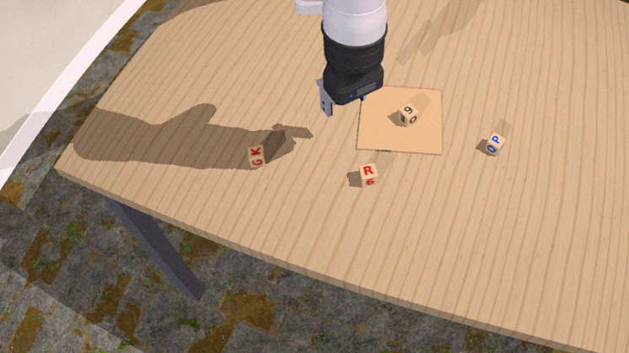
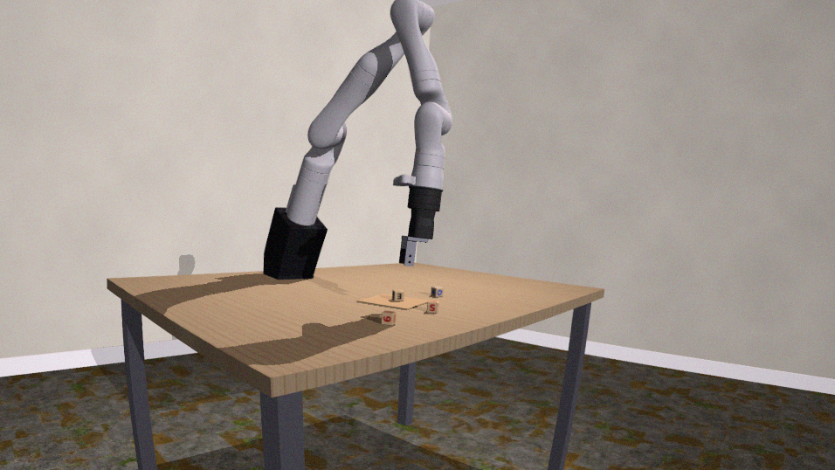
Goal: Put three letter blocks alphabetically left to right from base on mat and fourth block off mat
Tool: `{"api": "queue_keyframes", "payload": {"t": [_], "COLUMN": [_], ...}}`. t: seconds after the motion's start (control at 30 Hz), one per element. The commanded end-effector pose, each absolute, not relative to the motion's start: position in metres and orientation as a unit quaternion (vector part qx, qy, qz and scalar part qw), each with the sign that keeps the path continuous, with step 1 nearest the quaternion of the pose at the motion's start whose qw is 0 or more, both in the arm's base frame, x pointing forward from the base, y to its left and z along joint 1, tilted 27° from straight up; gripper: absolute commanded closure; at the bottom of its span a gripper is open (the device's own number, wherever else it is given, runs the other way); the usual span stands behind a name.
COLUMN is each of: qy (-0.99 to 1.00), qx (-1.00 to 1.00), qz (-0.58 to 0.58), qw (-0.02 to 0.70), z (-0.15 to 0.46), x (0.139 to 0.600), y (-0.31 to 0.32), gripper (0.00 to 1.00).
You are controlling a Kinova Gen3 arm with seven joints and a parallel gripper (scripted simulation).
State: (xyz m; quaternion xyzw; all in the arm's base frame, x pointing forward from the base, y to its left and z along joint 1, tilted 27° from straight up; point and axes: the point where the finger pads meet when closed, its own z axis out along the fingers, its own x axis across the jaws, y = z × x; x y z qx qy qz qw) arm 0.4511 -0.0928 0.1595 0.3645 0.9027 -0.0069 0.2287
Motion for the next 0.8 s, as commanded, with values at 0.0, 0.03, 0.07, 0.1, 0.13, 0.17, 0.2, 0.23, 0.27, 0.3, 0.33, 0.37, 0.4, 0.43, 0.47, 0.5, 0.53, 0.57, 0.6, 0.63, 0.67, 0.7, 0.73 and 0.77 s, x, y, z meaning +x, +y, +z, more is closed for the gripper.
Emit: {"api": "queue_keyframes", "payload": {"t": [0.0, 0.03, 0.07, 0.1, 0.13, 0.17, 0.2, 0.23, 0.27, 0.3, 0.33, 0.37, 0.4, 0.43, 0.47, 0.5, 0.53, 0.57, 0.6, 0.63, 0.67, 0.7, 0.73, 0.77], "qy": [0.905, 0.905, 0.905, 0.905, 0.906, 0.906, 0.906, 0.906, 0.906, 0.907, 0.907, 0.907, 0.907, 0.907, 0.908, 0.908, 0.908, 0.908, 0.908, 0.908, 0.908, 0.908, 0.908, 0.908], "qx": [0.355, 0.355, 0.353, 0.353, 0.353, 0.351, 0.351, 0.351, 0.351, 0.349, 0.349, 0.349, 0.349, 0.349, 0.347, 0.347, 0.347, 0.347, 0.347, 0.347, 0.347, 0.347, 0.347, 0.347], "qz": [-0.003, -0.004, -0.001, -0.002, -0.003, 0.0, -0.001, -0.002, -0.002, 0.0, 0.0, 0.0, -0.001, -0.001, 0.001, 0.001, 0.001, 0.001, 0.001, 0.001, 0.001, 0.001, 0.001, 0.001], "qw": [0.235, 0.234, 0.236, 0.236, 0.235, 0.237, 0.236, 0.235, 0.235, 0.236, 0.236, 0.236, 0.235, 0.235, 0.236, 0.236, 0.236, 0.236, 0.236, 0.236, 0.236, 0.236, 0.236, 0.236], "z": [0.161, 0.16, 0.161, 0.16, 0.159, 0.159, 0.158, 0.158, 0.158, 0.157, 0.157, 0.157, 0.156, 0.156, 0.155, 0.155, 0.155, 0.155, 0.155, 0.155, 0.155, 0.155, 0.155, 0.155], "x": [0.447, 0.447, 0.441, 0.441, 0.441, 0.435, 0.435, 0.435, 0.435, 0.429, 0.429, 0.429, 0.429, 0.429, 0.424, 0.423, 0.423, 0.423, 0.423, 0.423, 0.423, 0.423, 0.423, 0.423], "y": [-0.075, -0.076, -0.069, -0.069, -0.069, -0.063, -0.063, -0.063, -0.063, -0.057, -0.057, -0.057, -0.058, -0.058, -0.052, -0.052, -0.052, -0.052, -0.052, -0.052, -0.052, -0.052, -0.052, -0.052], "gripper": [0.0, 0.0, 0.0, 0.0, 0.0, 0.0, 0.0, 0.0, 0.0, 0.0, 0.0, 0.0, 0.0, 0.0, 0.0, 0.0, 0.0, 0.0, 0.0, 0.0, 0.0, 0.0, 0.0, 0.0]}}
